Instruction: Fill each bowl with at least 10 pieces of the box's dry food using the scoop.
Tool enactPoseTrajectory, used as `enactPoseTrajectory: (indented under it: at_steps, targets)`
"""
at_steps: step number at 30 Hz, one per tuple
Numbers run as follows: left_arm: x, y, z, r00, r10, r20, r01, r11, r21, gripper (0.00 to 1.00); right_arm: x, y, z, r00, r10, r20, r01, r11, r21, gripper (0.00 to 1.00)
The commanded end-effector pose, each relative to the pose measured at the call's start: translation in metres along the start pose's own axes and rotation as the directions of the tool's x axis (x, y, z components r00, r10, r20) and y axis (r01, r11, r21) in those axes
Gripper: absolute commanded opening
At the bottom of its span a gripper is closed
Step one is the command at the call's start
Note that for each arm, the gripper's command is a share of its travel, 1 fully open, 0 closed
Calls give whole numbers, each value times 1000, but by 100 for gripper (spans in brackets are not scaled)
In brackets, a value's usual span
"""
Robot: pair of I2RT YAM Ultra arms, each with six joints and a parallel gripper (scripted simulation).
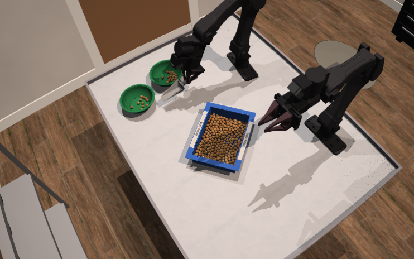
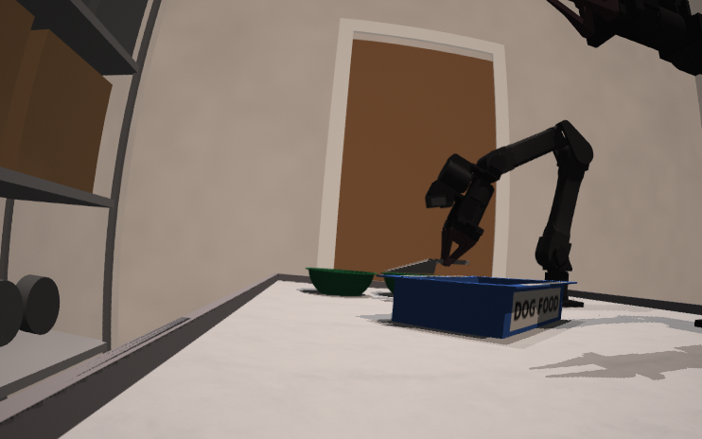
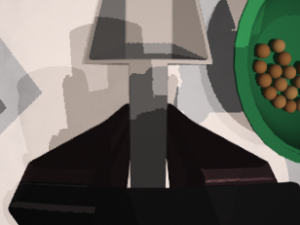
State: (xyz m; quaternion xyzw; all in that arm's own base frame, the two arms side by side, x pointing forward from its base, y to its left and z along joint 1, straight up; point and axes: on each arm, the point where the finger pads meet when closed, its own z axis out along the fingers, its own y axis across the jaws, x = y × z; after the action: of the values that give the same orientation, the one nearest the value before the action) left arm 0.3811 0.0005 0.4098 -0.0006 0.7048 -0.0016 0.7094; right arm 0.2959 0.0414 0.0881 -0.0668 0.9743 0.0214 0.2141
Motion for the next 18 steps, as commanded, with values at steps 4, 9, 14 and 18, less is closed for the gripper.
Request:
enactPoseTrajectory:
  at_steps: [4,9,14,18]
  targets:
    - [-20,1,-3,999,3,43,-2,1000,-4,26,4,22,-7,993,-74,95,76,997,-24,0]
    - [-20,1,-3,999,3,43,-2,1000,-4,26,-12,28,-19,988,-82,134,88,995,-38,0]
    - [-20,1,-3,999,3,43,-2,1000,-4,26,2,23,-7,993,-74,92,77,997,-31,0]
    - [-20,1,-3,999,3,43,-2,1000,-4,26,21,24,9,996,-76,36,77,996,-38,0]
